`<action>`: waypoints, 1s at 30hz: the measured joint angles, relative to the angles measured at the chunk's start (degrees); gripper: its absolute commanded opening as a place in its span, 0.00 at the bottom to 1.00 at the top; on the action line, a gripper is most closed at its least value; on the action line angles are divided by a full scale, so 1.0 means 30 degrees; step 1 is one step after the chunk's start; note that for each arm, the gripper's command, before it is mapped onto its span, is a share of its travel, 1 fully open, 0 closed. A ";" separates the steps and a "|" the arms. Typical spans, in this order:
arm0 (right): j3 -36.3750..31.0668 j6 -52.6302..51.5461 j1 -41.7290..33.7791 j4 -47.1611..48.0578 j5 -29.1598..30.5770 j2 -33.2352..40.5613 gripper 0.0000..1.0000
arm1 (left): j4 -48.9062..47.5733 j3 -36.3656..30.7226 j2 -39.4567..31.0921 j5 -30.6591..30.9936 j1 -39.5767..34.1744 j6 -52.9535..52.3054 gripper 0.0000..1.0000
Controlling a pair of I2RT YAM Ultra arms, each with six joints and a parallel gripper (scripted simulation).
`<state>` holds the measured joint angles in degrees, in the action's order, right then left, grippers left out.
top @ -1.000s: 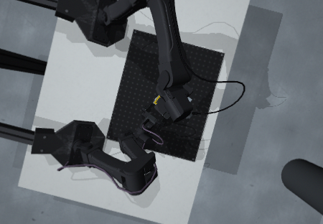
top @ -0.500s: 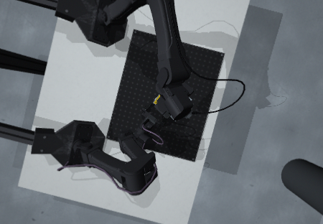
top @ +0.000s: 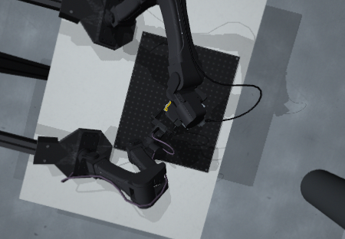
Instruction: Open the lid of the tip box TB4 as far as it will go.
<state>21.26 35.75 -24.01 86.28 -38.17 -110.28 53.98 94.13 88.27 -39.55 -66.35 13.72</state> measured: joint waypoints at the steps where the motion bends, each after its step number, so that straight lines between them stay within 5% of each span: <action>1: -0.0022 0.0022 0.0066 0.0007 -0.0044 0.0058 1.00 | 0.0000 0.0000 0.0000 0.0000 0.0000 0.0000 1.00; 30: -0.3067 0.0313 0.3687 0.0933 -0.3621 0.1872 1.00 | 0.0000 0.0000 0.0000 0.0000 0.0000 0.0000 1.00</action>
<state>12.05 36.69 -12.95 89.08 -49.04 -104.66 53.98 94.13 88.27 -39.55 -66.35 13.72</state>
